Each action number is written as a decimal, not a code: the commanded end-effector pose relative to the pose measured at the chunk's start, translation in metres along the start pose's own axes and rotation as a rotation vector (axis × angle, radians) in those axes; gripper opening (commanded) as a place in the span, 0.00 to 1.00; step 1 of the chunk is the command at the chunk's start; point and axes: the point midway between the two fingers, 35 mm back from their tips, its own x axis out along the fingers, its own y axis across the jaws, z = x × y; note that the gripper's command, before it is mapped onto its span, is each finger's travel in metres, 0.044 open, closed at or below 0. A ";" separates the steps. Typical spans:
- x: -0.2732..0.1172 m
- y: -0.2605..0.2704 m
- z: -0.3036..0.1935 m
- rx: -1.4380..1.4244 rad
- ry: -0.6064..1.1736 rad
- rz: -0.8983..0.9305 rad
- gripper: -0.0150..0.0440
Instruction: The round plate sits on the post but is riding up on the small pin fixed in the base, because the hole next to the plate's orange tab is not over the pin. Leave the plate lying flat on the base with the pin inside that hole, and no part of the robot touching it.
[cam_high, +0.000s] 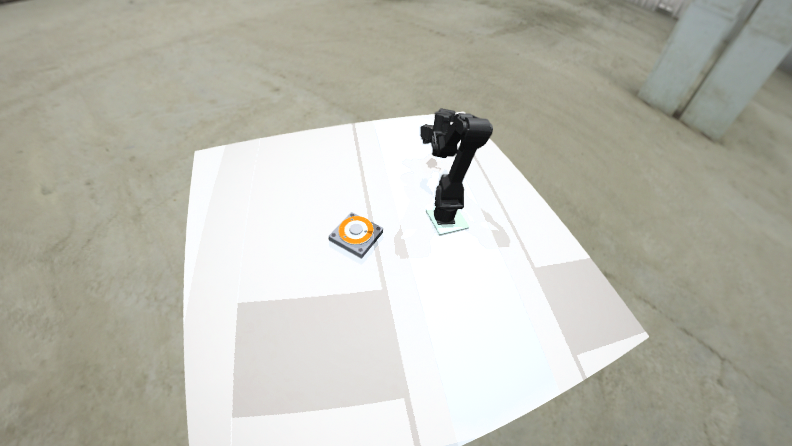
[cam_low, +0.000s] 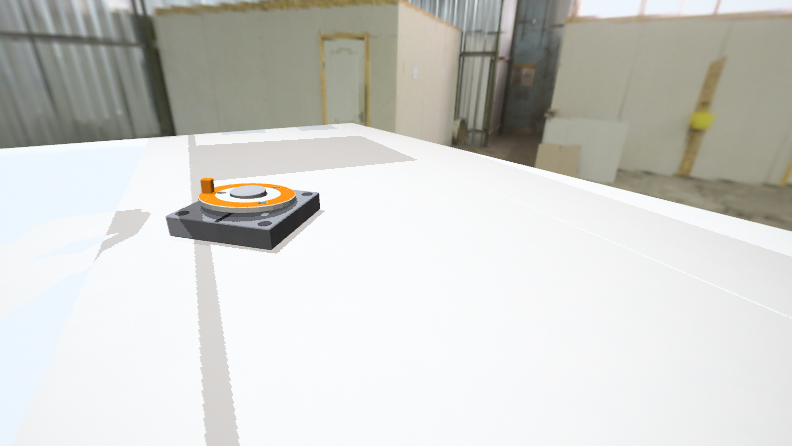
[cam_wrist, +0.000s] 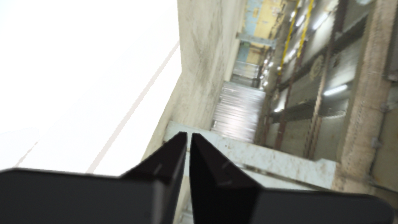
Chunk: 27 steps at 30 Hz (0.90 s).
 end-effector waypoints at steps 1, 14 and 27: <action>-0.012 0.005 0.069 0.050 -0.198 0.090 0.25; -0.126 0.044 0.226 0.089 -0.619 0.483 0.25; -0.330 0.103 0.266 -0.092 -0.777 0.989 0.25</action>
